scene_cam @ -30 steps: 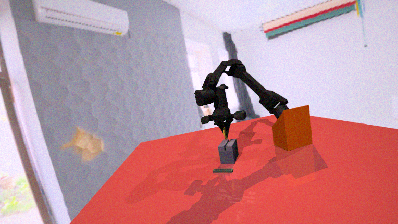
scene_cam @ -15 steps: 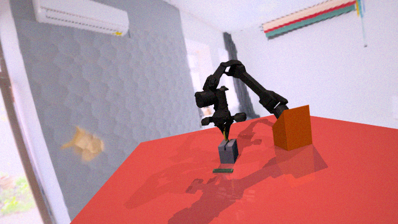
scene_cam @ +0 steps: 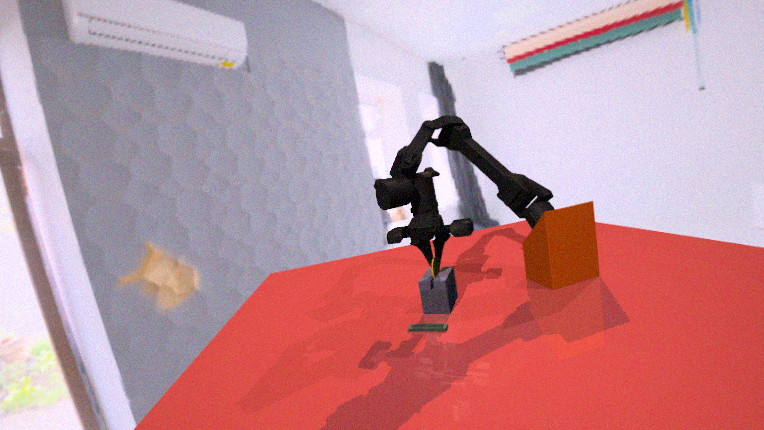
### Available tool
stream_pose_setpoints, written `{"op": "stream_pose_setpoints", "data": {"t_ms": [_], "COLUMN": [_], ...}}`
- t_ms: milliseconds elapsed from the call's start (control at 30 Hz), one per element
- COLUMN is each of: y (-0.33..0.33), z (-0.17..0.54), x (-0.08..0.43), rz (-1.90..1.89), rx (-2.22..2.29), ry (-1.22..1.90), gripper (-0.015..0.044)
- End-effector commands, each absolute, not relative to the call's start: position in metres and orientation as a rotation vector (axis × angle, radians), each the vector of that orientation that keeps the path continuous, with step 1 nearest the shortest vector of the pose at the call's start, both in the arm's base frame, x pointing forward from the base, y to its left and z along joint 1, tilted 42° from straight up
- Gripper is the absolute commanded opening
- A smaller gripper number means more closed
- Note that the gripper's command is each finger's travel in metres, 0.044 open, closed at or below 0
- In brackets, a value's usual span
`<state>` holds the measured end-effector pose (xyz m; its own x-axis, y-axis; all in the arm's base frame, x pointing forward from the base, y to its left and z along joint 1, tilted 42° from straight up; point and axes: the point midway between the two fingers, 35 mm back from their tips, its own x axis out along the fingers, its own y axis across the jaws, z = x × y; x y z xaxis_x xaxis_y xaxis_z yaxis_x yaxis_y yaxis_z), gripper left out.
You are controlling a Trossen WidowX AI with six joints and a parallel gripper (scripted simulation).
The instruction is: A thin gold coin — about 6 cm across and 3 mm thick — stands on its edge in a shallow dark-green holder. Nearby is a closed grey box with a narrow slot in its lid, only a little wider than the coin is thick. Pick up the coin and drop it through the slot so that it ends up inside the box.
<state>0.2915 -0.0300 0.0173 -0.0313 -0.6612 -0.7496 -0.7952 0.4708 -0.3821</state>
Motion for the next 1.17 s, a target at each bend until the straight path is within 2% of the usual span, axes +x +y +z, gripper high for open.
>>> {"op": "stream_pose_setpoints", "data": {"t_ms": [0,67,333,700,1133], "y": [-0.03,-0.03,-0.03,-0.004,0.009], "z": [0.018,0.018,0.018,0.047,0.063], "x": [0.292,0.292,0.292,0.292,0.29], "rz": [0.172,0.172,0.172,0.171,0.171], "rx": [-1.247,-1.247,-1.247,-1.246,-1.252], "ry": [1.747,1.747,1.747,1.748,1.751], "gripper": [0.0131,0.0161,0.0161,0.044,0.044]}}
